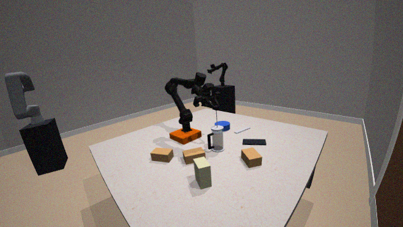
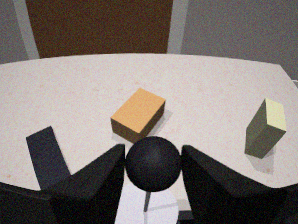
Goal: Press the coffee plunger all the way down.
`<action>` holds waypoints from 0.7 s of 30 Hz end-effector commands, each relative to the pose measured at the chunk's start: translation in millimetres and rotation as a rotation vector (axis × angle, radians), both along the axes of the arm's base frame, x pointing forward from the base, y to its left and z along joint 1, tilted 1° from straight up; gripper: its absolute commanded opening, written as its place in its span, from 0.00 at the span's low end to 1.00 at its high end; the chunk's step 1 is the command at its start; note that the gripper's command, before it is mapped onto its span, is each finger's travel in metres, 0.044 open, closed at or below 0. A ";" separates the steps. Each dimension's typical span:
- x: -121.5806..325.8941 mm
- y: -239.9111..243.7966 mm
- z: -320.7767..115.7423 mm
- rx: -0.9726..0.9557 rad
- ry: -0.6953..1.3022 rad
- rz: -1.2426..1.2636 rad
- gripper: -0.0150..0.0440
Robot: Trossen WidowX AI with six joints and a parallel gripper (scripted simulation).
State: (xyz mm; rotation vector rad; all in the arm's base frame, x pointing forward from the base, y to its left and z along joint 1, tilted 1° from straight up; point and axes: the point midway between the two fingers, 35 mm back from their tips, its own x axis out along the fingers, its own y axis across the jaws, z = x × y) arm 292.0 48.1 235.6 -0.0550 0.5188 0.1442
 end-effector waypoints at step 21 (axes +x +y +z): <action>4.7 0.6 -24.0 0.001 0.001 0.000 0.46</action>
